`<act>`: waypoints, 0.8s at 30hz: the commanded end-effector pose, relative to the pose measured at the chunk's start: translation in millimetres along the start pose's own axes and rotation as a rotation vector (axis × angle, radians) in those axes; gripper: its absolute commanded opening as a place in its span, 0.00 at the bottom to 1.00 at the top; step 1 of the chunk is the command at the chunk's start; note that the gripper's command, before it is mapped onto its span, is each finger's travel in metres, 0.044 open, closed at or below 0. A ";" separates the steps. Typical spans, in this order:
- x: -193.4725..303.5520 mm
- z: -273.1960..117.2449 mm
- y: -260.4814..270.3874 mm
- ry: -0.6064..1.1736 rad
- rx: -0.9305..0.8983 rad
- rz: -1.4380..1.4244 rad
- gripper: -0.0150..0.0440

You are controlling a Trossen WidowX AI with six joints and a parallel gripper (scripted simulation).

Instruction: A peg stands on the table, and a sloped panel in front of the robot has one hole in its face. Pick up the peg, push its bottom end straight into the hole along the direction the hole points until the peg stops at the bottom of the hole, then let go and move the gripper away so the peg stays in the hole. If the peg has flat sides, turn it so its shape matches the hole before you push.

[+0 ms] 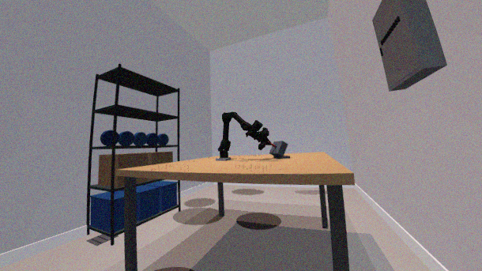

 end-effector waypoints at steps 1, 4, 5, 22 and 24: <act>0.6 -0.3 -0.5 0.001 0.000 -0.001 0.25; 1.0 -0.3 -1.3 0.001 0.000 -0.001 0.25; 1.3 -0.3 -1.6 0.001 0.000 -0.001 0.25; 2.5 5.4 -3.8 0.001 -0.001 -0.001 0.25; 2.5 6.1 -4.1 0.001 -0.001 -0.001 0.25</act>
Point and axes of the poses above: the point midway between the two fingers, 35 mm back from their tips, its own z axis out along the fingers, its own y axis across the jaws, x = y × z, the point moved 1 cm from there along -z, back along the fingers, and after that the axes turned 2 degrees about z, right-handed, at the moved point
